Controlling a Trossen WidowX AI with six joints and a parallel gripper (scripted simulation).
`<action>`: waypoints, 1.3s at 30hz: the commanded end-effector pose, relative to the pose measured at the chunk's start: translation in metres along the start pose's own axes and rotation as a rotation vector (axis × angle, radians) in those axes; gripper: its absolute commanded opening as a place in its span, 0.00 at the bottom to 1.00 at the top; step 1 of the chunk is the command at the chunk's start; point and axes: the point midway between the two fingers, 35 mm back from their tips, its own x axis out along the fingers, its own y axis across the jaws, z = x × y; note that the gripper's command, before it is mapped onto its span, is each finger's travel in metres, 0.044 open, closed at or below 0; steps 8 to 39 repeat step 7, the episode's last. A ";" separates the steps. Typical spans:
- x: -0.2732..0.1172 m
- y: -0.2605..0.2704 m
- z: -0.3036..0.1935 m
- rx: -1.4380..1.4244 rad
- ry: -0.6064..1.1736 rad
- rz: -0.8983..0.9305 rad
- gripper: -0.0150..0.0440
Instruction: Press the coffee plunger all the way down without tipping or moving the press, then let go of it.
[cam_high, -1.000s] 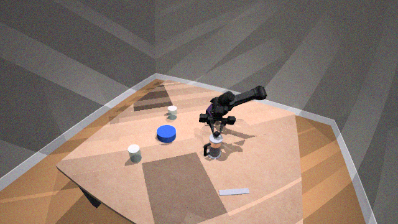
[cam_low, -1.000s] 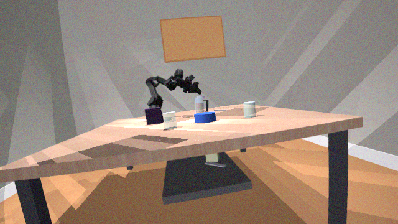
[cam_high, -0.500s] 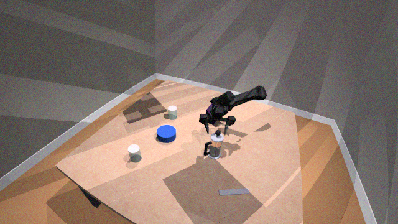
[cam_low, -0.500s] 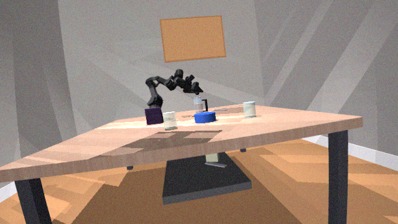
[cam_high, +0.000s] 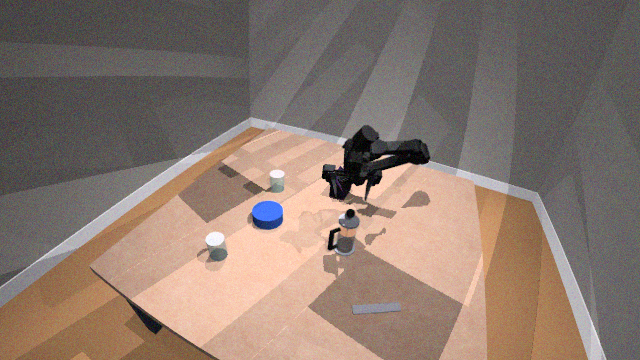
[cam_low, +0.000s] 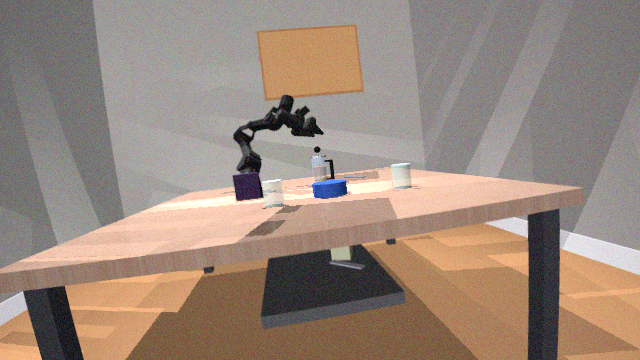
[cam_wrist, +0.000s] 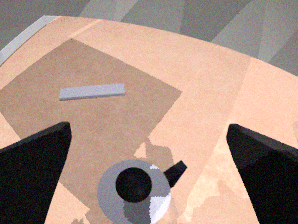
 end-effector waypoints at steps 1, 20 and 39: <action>-0.013 0.008 0.012 -0.002 0.001 0.022 1.00; -0.013 0.008 0.011 -0.002 0.001 0.022 1.00; -0.013 0.008 0.011 -0.002 0.001 0.022 1.00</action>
